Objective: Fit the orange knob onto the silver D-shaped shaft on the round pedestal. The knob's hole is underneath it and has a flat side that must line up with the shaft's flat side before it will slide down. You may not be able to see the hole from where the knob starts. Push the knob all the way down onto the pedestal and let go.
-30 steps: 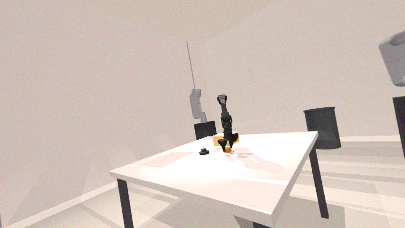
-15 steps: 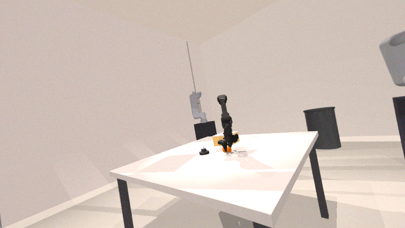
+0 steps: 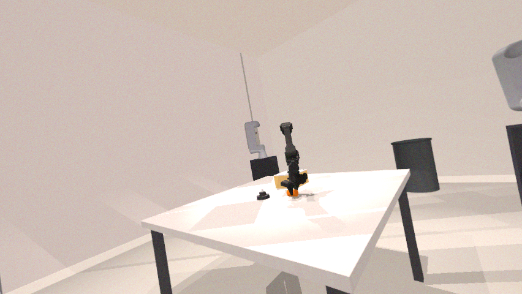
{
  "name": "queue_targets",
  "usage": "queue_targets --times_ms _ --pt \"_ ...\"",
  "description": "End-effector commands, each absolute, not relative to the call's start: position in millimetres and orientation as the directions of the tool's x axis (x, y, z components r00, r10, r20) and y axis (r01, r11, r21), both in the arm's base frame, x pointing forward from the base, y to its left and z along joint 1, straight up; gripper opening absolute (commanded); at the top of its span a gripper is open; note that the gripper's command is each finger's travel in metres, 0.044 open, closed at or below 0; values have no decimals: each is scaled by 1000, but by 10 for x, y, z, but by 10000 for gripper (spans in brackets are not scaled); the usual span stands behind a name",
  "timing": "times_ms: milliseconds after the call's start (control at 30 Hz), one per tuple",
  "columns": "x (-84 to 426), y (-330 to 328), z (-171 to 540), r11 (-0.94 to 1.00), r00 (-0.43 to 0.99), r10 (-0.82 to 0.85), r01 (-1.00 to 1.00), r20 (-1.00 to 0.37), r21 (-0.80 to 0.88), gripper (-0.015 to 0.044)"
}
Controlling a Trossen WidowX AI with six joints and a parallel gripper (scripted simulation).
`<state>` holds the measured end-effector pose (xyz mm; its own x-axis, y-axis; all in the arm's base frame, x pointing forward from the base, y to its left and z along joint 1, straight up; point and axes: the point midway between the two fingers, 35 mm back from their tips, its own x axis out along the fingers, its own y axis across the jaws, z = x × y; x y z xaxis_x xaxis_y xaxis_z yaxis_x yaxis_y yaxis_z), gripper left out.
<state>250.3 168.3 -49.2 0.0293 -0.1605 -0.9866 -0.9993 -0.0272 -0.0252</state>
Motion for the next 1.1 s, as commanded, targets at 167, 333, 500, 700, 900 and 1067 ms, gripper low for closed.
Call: queue_targets --times_ms 167,333,500,700,900,1067 --pt "2505 1643 -459 -27 26 -79 -999 -997 -24 179" --pt "2506 1593 -425 -27 23 11 -999 -1000 -24 179" --pt "2508 1545 -398 -27 21 96 -999 -995 -23 179" --pt "2510 1482 -370 -27 17 198 -999 -980 -23 179" --pt "2512 1417 -349 -27 13 297 -999 -955 -22 179" --pt "2514 1361 -336 -27 10 378 -999 -926 -22 179"
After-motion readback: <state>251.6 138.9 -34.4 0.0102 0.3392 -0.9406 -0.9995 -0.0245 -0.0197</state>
